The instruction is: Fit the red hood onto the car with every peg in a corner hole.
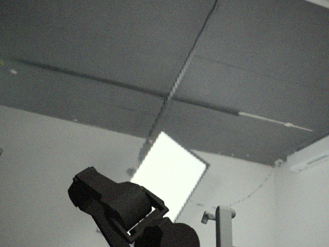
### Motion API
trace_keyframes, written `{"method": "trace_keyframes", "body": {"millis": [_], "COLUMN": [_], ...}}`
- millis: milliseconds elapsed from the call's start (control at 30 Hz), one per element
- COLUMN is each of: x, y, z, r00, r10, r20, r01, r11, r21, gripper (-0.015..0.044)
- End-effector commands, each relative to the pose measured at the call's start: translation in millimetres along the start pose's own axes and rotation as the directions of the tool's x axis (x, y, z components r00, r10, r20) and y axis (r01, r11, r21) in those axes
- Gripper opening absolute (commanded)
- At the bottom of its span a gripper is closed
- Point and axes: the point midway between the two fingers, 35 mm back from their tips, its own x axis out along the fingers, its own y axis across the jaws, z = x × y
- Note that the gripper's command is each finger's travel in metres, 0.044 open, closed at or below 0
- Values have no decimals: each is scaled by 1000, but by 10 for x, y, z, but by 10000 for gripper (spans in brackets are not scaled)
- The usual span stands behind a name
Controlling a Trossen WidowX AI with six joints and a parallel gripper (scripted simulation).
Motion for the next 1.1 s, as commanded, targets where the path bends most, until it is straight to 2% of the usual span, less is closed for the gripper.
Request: {"method": "trace_keyframes", "body": {"millis": [0,1067], "x": [-29,-26], "y": [-1,-6], "z": [7,-3], "r00": [1000,1000], "r10": [0,-1], "r20": [3,5], "r01": [0,1], "r11": [1000,1000], "r21": [3,0], "gripper": [0,0]}}
